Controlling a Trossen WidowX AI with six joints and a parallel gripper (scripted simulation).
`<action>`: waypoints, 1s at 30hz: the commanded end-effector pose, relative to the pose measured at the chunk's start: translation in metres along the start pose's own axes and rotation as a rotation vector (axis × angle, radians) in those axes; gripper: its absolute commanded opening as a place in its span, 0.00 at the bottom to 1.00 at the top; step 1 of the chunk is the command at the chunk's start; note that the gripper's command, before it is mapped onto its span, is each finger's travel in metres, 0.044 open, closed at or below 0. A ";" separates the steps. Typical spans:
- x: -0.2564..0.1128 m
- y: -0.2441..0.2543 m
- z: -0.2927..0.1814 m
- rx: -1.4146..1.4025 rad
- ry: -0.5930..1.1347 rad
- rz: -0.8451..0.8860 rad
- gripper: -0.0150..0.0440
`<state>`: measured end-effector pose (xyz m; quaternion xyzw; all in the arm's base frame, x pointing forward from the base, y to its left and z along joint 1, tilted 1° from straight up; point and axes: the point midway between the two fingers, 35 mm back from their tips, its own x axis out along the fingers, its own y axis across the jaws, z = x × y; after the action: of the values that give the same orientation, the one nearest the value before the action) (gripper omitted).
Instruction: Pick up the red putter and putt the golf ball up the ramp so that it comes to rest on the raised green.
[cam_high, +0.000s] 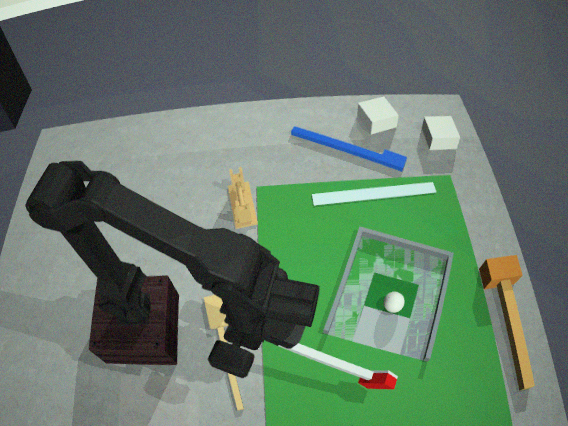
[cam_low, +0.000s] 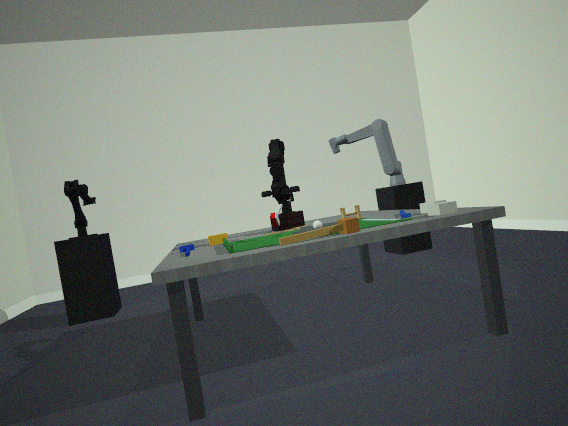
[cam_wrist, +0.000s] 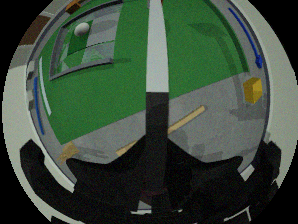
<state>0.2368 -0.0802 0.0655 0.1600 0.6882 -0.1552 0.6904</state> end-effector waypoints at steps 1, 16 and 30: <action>-0.015 0.000 0.001 0.004 -0.008 0.000 0.25; -0.007 0.000 0.001 0.000 -0.008 0.001 0.25; -0.007 0.000 0.001 0.000 -0.008 0.001 0.25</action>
<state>0.2373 -0.0803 0.0726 0.1598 0.6865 -0.1554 0.6921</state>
